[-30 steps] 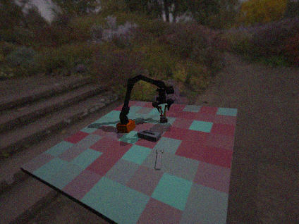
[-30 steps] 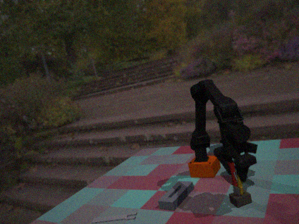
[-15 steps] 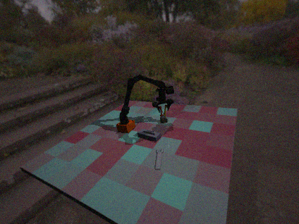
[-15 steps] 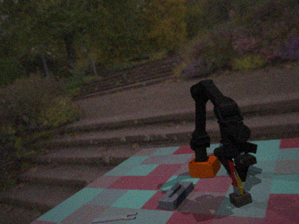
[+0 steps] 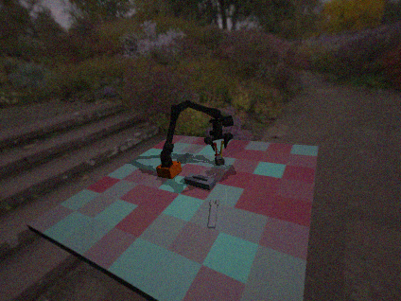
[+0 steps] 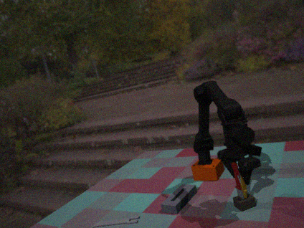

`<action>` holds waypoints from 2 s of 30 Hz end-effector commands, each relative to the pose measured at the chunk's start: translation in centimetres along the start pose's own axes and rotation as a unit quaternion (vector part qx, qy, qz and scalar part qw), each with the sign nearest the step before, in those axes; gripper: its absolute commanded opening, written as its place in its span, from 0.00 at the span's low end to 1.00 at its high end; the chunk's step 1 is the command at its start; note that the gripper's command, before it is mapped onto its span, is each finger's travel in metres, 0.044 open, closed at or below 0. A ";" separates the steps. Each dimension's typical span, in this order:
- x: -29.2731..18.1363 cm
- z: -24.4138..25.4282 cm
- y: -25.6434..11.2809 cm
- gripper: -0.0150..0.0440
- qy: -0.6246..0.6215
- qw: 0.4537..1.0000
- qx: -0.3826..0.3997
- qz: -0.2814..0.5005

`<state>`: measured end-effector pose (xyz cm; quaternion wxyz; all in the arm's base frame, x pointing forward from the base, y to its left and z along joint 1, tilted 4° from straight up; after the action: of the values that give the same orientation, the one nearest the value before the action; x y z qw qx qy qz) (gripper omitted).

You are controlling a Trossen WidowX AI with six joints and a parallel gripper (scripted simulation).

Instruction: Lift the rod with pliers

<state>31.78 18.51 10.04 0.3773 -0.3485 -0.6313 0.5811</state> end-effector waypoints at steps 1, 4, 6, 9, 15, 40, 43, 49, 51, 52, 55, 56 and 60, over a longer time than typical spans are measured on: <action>0.1 0.0 0.1 0.87 -0.002 1.000 0.001 -0.002; 0.1 0.0 0.1 0.86 -0.002 1.000 0.001 -0.002; 0.1 0.0 0.1 0.86 -0.002 1.000 0.001 -0.002; 0.1 0.0 0.1 0.85 -0.002 1.000 0.001 -0.002; 0.1 0.0 0.1 0.84 -0.002 1.000 0.001 -0.002; 0.0 0.1 -2.2 0.80 -0.001 1.000 -0.004 -0.002; 0.0 0.1 -2.8 0.80 0.000 1.000 -0.006 -0.002; -0.1 0.3 -3.9 0.80 0.001 1.000 -0.008 -0.001; -0.1 0.3 -4.0 0.80 0.001 1.000 -0.008 -0.001; -0.1 0.3 -4.0 0.80 0.002 1.000 -0.008 -0.001; -0.5 0.4 -4.0 0.80 0.019 1.000 -0.008 -0.001; -0.7 0.4 -4.0 0.80 0.026 1.000 -0.008 -0.001; -1.4 0.7 -4.0 0.80 0.055 0.998 -0.008 0.000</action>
<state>31.77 17.32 13.76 0.3916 -0.3666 -0.6245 0.5677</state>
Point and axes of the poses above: the point midway between the two fingers, 35 mm back from their tips, its own y axis out along the fingers, its own z axis across the jaws, x = y × z, the point moved 2 cm from there along -y, back along the fingers, and after that the axes turned 7 degrees about y, right-handed, at the moved point
